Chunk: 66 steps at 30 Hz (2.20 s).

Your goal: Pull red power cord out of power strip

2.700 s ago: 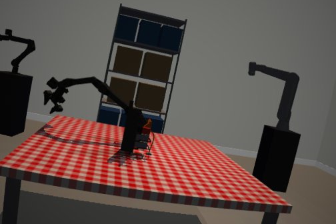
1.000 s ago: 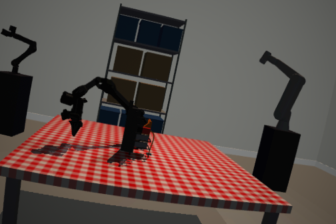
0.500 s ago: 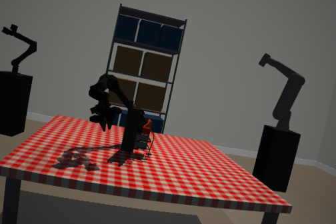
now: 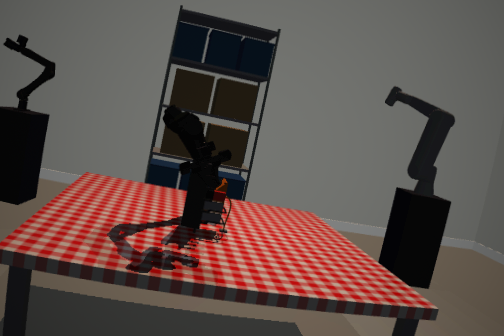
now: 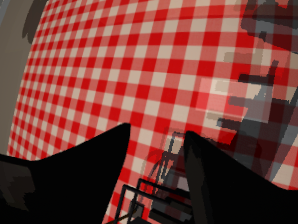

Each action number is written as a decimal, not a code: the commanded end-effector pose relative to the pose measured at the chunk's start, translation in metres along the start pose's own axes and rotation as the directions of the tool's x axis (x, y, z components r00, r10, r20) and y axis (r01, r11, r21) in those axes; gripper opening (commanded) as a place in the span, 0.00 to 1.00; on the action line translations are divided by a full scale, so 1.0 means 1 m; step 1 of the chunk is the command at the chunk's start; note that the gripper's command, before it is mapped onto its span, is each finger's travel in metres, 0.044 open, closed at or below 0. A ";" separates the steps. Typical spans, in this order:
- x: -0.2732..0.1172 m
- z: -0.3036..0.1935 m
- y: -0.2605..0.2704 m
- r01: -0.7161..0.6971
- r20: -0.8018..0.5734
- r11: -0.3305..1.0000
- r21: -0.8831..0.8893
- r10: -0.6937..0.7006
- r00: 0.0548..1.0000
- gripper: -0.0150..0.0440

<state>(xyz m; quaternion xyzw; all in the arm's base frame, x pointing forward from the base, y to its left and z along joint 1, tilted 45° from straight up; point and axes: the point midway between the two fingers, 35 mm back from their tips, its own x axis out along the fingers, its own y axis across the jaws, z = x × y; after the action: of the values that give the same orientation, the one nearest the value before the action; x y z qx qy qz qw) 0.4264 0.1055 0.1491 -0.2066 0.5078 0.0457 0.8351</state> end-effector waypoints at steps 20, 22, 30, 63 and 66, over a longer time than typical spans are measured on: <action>0.025 -0.177 0.105 -0.382 -0.415 0.163 -0.910 -0.419 0.808 0.53; 0.024 -0.183 0.104 -0.415 -0.415 0.104 -0.904 -0.452 0.789 0.53; 0.024 -0.183 0.104 -0.415 -0.415 0.104 -0.904 -0.452 0.789 0.53; 0.006 -0.179 0.068 -0.416 -0.415 0.104 -0.904 -0.454 0.788 0.53; 0.008 -0.180 0.067 -0.416 -0.415 0.104 -0.904 -0.454 0.788 0.53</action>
<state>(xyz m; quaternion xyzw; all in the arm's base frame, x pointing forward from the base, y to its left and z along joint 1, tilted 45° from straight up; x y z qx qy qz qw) 0.2623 0.0979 0.0518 -0.7175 0.5773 0.2906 0.2598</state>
